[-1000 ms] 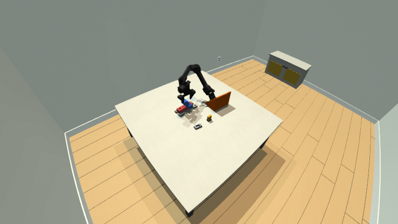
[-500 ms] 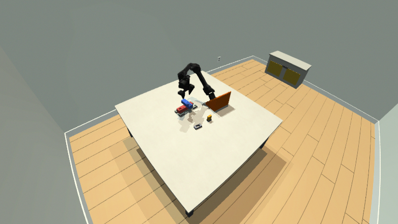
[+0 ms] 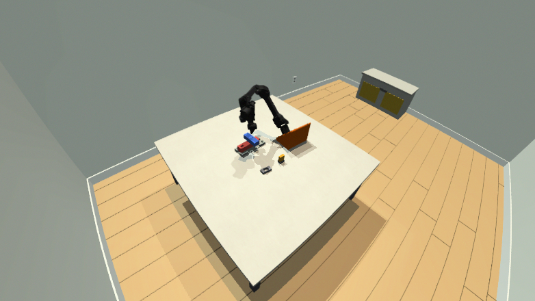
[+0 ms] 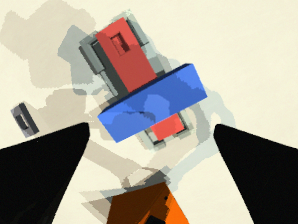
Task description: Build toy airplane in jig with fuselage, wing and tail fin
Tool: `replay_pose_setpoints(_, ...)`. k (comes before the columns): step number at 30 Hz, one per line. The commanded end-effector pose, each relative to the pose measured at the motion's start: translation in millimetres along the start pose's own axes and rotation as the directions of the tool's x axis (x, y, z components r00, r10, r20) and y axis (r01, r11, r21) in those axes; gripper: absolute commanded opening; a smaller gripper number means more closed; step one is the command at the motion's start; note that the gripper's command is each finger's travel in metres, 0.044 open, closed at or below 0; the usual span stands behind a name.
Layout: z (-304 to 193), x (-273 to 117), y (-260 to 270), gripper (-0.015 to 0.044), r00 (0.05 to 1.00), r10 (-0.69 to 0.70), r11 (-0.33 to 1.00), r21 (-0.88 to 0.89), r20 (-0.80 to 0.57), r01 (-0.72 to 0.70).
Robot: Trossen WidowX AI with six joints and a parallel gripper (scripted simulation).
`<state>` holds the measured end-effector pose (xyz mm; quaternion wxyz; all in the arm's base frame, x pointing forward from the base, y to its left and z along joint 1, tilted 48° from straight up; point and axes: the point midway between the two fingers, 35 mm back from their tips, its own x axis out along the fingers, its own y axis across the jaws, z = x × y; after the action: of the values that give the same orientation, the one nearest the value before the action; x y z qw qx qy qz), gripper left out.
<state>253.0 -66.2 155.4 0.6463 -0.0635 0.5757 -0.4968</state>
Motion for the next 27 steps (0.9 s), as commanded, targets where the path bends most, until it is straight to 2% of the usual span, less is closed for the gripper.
replay_pose_setpoints(1,-0.7,1.1,0.3,0.0440,1.000,-0.007,0.889,-0.457,-0.009,0.002)
replay_pose_setpoints(14,-1.5,0.8,3.1,0.0440,1.000,-0.005,0.889,-0.458,-0.009,0.000)
replay_pose_setpoints(19,-34.4,-7.2,75.0,0.0440,0.999,0.030,0.885,-0.464,-0.017,-0.035)
replay_pose_setpoints(27,-131.2,-7.6,172.3,0.0440,0.999,0.031,0.884,-0.466,-0.025,-0.039)
